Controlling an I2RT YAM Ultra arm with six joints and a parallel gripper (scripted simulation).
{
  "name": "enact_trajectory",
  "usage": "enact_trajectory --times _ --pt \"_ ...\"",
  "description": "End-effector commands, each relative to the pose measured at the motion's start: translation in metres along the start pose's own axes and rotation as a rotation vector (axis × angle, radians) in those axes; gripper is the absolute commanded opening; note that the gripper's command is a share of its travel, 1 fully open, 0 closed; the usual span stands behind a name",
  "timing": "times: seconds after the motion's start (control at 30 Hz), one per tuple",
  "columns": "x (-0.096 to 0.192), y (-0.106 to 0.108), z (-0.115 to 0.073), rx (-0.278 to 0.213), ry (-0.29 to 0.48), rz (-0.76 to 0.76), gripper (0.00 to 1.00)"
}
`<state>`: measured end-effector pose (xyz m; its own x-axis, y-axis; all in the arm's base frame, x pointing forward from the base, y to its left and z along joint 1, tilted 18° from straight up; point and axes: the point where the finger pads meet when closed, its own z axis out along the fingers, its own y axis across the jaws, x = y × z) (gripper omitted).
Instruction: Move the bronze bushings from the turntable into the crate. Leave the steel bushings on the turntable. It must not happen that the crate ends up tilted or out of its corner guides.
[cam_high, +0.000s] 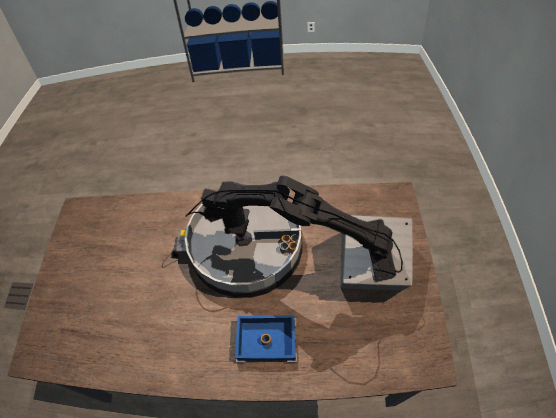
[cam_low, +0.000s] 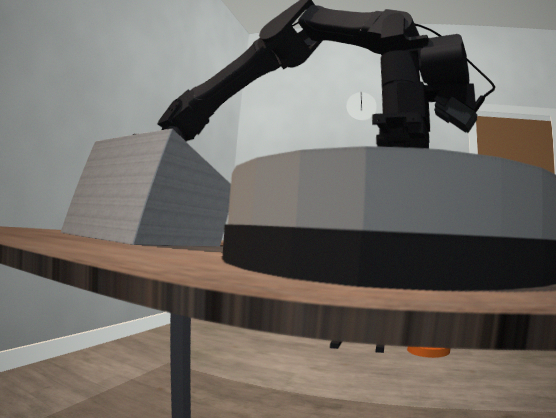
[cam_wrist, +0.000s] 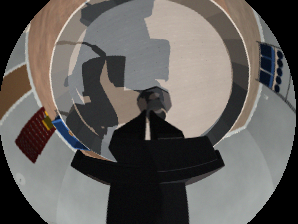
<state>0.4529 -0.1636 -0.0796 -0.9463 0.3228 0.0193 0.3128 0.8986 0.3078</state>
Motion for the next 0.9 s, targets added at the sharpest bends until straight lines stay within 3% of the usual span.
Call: enact_trajectory --times 0.0,0.87 --pt "0.0038 -0.0017 0.0079 -0.009 0.013 0.015 0.0" --pt "0.0036 -0.0006 0.0093 -0.009 0.011 0.013 0.0"
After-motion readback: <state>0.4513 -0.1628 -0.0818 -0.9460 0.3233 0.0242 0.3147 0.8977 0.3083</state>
